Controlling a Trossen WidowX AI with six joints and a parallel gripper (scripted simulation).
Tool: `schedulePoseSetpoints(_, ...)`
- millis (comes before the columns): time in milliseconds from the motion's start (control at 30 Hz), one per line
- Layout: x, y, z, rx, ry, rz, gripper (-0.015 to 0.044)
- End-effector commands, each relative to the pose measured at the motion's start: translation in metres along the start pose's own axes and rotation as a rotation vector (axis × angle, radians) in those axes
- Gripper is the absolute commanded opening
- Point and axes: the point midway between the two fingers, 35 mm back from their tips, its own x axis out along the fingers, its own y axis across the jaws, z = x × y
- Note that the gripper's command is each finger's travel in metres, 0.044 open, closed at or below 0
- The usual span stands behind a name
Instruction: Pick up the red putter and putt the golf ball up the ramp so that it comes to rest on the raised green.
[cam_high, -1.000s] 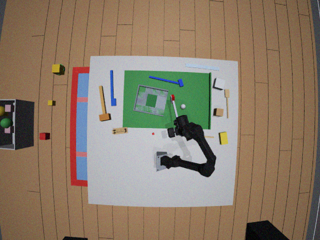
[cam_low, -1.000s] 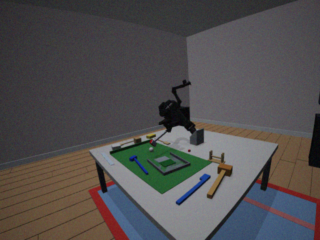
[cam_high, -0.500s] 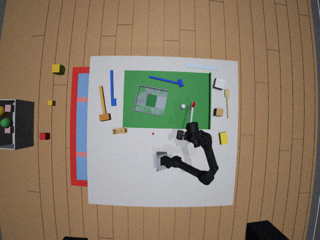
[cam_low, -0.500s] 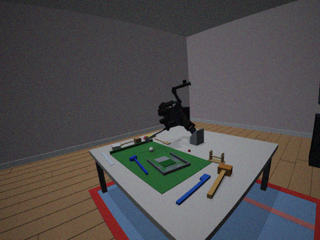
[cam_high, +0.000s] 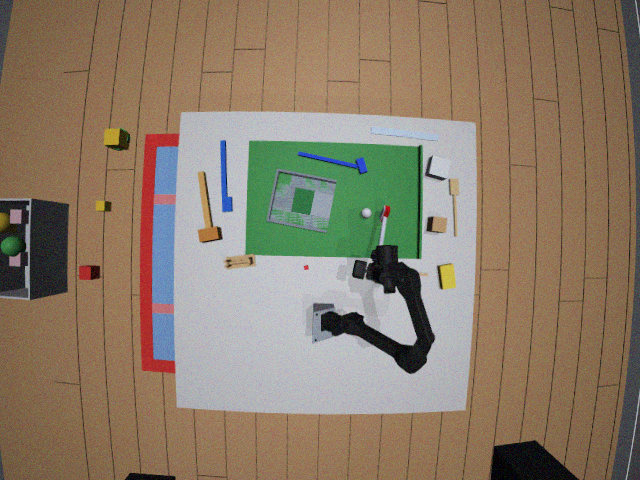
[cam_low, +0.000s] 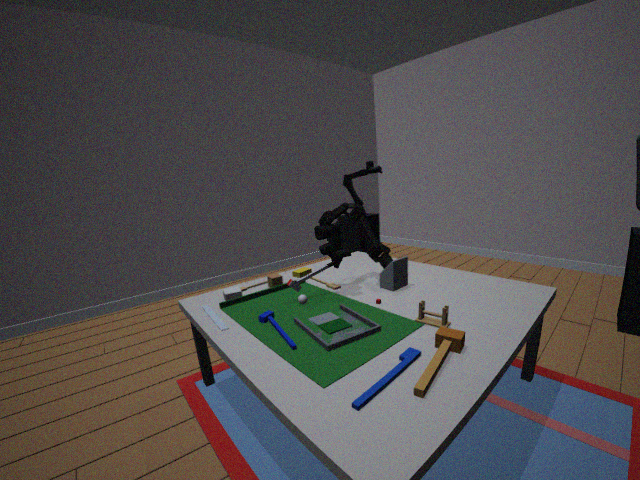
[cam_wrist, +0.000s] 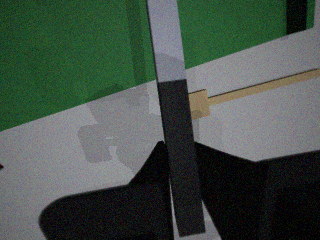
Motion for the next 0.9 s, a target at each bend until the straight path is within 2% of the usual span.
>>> schedulePoseSetpoints(0,0.008,-0.001,-0.001,-0.005,-0.009,-0.008,0.0)
schedulePoseSetpoints(667,0.036,-0.001,-0.001,-0.004,-0.009,-0.008,0.0)
schedulePoseSetpoints(867,0.034,-0.002,0.0,0.004,-0.006,-0.002,0.0)
